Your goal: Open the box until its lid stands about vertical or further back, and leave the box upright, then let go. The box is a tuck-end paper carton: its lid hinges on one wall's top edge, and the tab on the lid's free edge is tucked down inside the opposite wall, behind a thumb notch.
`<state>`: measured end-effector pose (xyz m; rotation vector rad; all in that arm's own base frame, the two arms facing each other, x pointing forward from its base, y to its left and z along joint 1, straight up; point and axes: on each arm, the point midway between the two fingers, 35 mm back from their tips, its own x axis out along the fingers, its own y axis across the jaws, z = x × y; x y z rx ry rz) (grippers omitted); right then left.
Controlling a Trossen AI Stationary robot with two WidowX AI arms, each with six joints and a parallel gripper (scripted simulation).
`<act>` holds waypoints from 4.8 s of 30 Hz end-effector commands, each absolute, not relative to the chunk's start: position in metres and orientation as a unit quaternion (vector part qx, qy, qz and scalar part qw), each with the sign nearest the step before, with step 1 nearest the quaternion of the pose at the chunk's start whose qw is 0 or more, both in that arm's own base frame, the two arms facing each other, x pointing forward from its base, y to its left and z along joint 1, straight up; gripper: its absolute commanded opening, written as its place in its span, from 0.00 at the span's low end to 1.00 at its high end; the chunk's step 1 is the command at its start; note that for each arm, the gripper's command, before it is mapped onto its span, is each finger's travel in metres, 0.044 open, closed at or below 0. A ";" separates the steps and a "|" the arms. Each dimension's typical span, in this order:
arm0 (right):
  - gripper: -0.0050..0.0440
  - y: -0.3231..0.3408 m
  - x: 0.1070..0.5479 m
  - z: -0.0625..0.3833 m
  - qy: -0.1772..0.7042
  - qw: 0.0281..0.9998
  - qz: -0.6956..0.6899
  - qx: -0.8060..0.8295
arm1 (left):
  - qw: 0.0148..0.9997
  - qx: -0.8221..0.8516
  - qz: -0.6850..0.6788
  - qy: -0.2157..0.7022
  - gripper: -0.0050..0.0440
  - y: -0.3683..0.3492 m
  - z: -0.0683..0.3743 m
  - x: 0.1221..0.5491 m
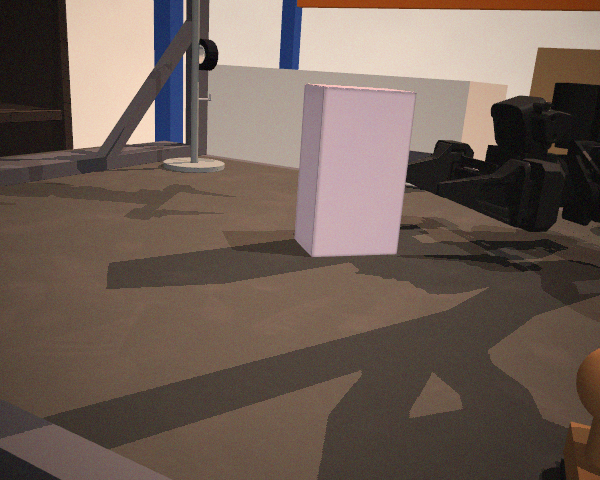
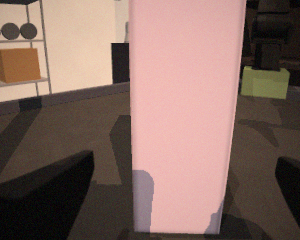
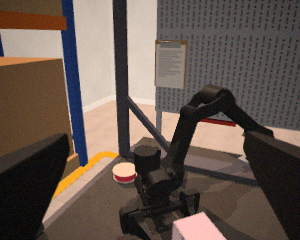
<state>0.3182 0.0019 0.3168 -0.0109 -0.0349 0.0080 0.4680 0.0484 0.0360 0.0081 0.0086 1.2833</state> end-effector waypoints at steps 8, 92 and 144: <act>1.00 0.000 0.316 0.323 -0.025 1.000 0.000 0.000 | 0.798 -0.013 0.602 -0.011 1.00 0.052 0.049 0.473; 1.00 0.000 0.316 0.323 -0.025 1.000 0.000 0.000 | 0.798 -0.012 0.602 -0.013 1.00 0.109 0.050 0.489; 0.36 -0.029 0.385 0.285 0.090 0.928 -0.165 0.322 | 0.798 -0.011 0.602 -0.013 0.69 0.114 0.050 0.491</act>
